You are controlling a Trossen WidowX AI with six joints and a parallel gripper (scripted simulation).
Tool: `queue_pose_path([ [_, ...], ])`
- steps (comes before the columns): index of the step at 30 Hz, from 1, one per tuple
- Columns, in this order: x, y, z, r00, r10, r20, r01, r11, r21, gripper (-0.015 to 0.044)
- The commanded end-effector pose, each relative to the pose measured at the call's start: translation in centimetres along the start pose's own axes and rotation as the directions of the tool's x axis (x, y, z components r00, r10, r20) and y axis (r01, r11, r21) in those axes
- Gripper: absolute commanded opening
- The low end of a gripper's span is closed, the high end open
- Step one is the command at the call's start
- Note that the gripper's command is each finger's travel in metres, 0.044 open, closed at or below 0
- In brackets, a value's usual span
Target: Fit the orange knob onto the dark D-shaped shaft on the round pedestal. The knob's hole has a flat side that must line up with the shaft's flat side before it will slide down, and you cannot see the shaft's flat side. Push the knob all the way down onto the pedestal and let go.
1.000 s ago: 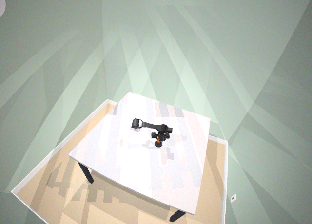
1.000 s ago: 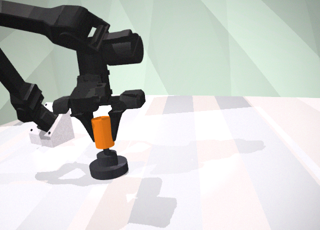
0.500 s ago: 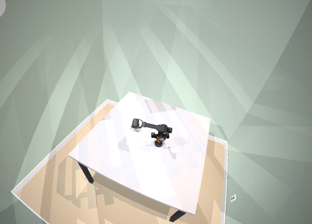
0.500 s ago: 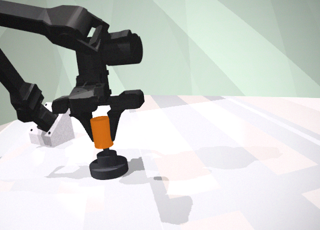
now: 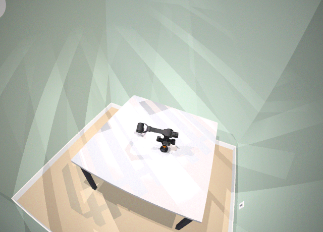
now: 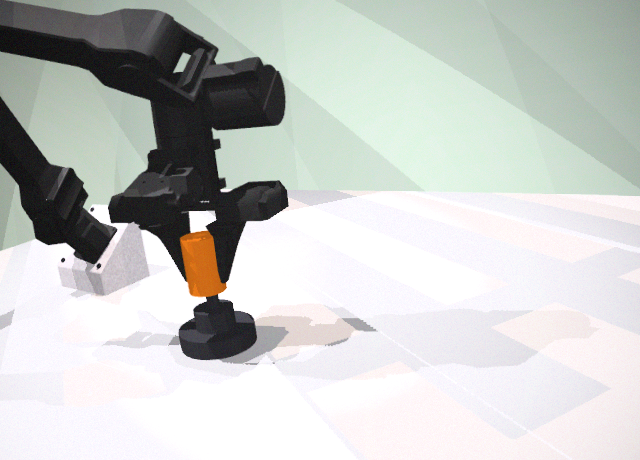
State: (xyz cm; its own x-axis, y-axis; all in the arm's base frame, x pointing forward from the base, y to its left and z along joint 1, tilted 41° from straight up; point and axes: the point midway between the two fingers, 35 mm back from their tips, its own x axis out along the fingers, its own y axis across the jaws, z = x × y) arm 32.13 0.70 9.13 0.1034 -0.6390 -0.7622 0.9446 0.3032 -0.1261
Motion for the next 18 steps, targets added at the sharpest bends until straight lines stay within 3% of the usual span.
queue_pose_path([
  [1,0.02,0.13,-0.03,1.000,0.004,0.002,-0.004,1.000,0.014,0.0000],
  [18,0.33,-0.05,0.03,1.000,0.004,0.002,-0.004,1.000,0.014,0.0000],
])
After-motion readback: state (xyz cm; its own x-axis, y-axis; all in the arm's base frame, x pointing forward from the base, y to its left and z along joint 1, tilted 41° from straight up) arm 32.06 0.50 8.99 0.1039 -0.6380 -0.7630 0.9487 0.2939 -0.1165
